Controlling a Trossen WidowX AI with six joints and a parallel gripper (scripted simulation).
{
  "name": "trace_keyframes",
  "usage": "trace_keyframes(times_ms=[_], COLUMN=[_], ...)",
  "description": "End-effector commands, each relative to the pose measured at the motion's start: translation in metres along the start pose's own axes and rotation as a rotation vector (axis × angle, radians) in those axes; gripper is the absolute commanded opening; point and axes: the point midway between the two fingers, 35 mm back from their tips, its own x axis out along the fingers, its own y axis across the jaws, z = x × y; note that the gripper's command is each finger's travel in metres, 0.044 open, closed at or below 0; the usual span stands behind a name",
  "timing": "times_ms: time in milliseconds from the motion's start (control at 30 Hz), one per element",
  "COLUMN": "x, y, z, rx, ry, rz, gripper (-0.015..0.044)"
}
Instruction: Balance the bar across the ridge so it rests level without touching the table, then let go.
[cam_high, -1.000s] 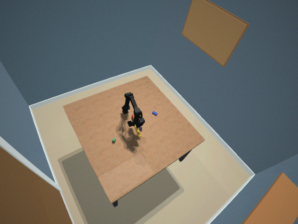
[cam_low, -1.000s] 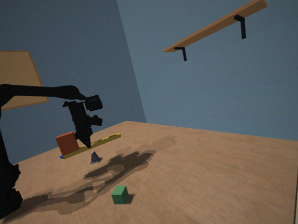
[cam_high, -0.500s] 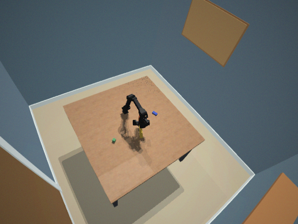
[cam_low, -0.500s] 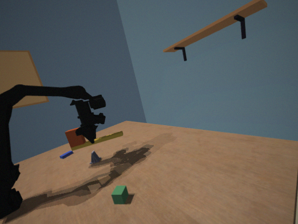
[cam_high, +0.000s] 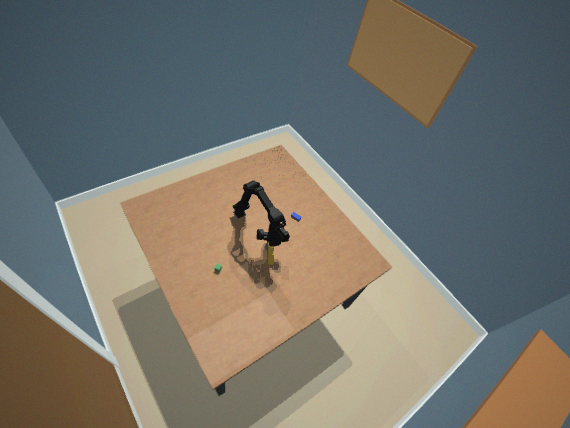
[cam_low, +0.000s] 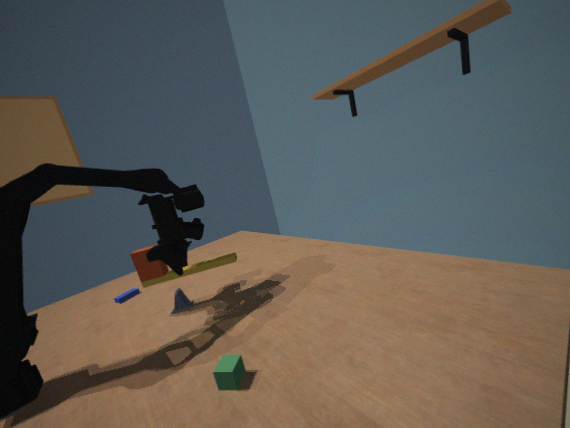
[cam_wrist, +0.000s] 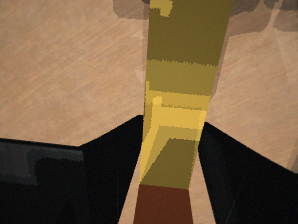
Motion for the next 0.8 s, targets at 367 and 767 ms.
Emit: trace_keyframes(times_ms=[367, 767], x=[0.024, 0.031], y=[-0.003, -0.004], z=[0.001, 0.0], rx=[0.006, 0.006], ry=[-0.005, -0.005], rz=[0.001, 0.001], gripper=[0.0, 0.0])
